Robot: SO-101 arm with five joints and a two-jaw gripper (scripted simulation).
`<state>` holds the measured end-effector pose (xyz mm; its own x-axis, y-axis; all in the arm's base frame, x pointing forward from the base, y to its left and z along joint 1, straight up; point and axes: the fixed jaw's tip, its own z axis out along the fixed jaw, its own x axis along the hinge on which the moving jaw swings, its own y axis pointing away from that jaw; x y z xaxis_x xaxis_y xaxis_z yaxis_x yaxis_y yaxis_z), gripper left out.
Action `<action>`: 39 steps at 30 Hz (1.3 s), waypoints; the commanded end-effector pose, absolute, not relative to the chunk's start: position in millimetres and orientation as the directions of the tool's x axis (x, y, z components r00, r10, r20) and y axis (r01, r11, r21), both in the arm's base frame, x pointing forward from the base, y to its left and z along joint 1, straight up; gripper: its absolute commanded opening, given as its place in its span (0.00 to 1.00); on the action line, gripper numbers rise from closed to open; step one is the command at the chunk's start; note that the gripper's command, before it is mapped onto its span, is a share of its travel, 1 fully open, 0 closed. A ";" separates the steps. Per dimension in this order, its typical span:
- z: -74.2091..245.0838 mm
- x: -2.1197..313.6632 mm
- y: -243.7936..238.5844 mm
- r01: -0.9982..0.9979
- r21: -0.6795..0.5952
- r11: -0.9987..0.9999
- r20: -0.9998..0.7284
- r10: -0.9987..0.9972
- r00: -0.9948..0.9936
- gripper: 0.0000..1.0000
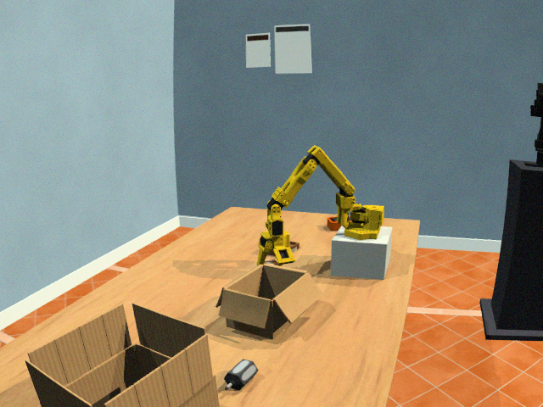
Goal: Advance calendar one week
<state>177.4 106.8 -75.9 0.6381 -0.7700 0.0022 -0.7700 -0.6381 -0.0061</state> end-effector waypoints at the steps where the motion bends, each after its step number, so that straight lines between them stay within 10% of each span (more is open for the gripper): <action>1: -77.5 176.3 105.4 -0.768 0.009 -0.640 -0.001 -0.768 0.640 0.27; 39: -77.5 176.4 105.5 -0.768 0.009 -0.640 -0.001 -0.768 0.640 0.00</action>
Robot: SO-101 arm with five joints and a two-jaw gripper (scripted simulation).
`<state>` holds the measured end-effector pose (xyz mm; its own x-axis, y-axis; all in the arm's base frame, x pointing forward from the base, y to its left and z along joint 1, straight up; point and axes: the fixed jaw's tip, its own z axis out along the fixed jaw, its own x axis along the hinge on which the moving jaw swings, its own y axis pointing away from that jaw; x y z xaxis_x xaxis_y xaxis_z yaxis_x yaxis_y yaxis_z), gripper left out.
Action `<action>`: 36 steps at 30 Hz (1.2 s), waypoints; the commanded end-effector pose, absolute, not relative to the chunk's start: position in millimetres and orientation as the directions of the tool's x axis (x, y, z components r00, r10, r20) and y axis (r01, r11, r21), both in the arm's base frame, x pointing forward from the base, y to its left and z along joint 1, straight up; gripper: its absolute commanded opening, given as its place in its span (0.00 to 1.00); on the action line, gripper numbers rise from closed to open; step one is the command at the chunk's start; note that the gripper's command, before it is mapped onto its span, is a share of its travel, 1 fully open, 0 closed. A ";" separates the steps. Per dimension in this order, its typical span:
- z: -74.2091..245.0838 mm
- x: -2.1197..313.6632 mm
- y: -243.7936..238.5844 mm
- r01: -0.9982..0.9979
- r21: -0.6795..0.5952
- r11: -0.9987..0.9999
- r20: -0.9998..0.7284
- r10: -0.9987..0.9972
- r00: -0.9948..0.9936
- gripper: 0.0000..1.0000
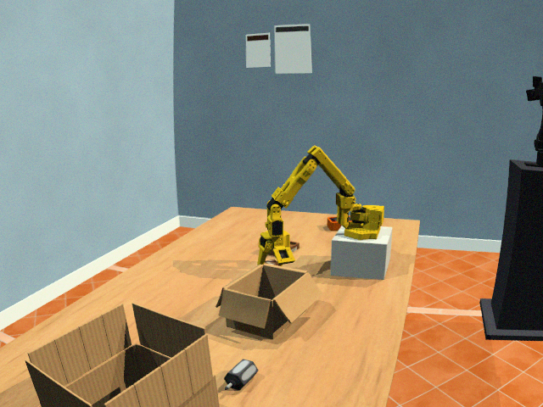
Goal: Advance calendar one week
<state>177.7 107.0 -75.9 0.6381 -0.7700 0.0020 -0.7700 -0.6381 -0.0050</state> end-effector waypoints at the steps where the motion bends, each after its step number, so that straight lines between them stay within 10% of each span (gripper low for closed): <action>1: -77.5 176.4 105.5 -0.768 0.009 -0.640 -0.001 -0.768 0.640 0.00; 36: -26.8 176.8 105.7 -0.768 0.009 -0.640 -0.001 -0.768 0.640 0.00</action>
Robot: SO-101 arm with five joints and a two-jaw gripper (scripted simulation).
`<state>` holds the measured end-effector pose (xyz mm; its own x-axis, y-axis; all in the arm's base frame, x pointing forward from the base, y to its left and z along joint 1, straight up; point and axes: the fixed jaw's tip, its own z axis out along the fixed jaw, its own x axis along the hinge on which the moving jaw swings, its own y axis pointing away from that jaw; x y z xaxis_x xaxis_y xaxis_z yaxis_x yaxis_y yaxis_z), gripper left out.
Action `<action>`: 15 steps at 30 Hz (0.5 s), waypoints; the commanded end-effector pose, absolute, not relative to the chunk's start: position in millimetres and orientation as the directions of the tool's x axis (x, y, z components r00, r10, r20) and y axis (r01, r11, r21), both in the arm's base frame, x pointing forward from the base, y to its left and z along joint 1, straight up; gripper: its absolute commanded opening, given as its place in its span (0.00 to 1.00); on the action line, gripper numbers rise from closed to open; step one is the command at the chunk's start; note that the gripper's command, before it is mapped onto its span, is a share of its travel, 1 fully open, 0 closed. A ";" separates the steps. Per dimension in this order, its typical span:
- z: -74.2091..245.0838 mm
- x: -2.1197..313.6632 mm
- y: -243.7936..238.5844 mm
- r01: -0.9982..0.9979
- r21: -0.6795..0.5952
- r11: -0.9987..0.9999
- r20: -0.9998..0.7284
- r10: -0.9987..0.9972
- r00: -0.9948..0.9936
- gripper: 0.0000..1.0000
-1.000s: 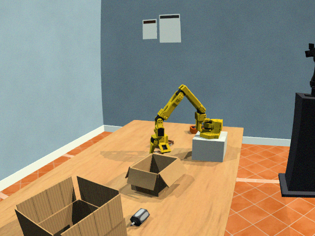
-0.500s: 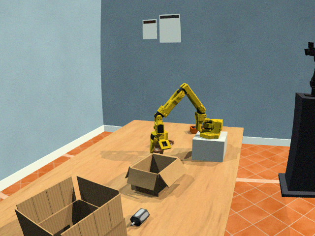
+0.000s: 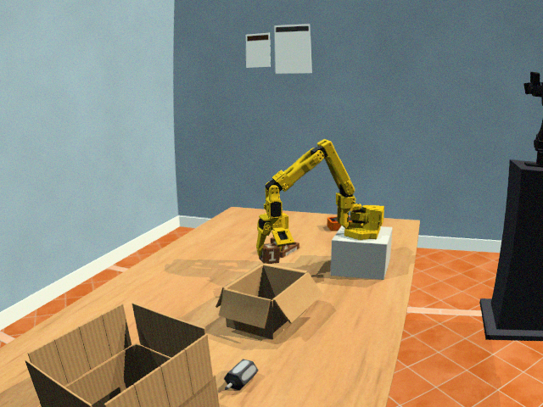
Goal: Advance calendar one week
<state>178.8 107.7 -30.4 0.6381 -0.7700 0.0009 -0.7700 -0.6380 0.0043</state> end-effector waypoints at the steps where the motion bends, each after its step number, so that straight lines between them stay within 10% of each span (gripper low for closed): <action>1: -26.8 176.8 105.7 -0.768 0.009 -0.640 -0.001 -0.768 0.640 0.00; 15: -18.8 177.3 106.0 -0.768 0.009 -0.640 -0.001 -0.768 0.640 0.00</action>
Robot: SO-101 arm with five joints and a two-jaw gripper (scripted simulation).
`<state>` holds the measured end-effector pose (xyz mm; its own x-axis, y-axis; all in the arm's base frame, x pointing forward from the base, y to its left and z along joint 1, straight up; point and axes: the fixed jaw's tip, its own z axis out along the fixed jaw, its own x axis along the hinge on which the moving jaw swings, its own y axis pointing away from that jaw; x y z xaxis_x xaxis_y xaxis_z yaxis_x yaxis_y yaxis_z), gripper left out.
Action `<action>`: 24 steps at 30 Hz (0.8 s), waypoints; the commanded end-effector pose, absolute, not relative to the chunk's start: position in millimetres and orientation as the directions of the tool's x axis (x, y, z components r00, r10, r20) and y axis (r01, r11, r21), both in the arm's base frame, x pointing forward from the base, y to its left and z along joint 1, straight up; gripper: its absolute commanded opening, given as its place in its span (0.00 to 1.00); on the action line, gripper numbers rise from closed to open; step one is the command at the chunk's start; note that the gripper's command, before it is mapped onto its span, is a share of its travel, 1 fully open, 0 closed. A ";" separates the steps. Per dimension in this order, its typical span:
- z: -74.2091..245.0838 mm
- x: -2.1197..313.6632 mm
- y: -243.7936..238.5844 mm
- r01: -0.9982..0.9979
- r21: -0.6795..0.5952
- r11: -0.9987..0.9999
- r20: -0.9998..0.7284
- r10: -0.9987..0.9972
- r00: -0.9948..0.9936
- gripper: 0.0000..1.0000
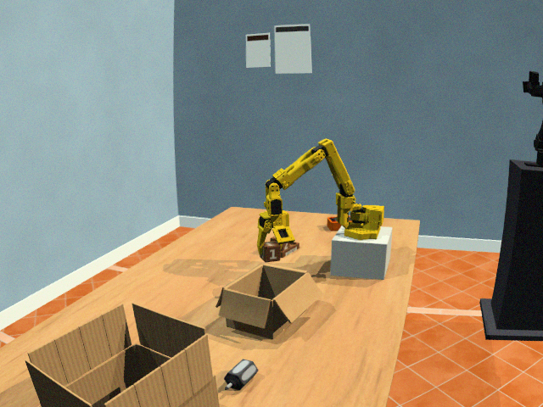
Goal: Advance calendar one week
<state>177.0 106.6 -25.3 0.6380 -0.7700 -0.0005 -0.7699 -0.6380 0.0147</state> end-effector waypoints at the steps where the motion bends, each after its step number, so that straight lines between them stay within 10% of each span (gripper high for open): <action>1: -17.3 177.3 106.0 -0.768 0.009 -0.640 -0.001 -0.768 0.640 0.00; 24: 7.2 180.3 108.9 -0.768 -0.021 -0.640 0.003 -0.769 0.640 0.00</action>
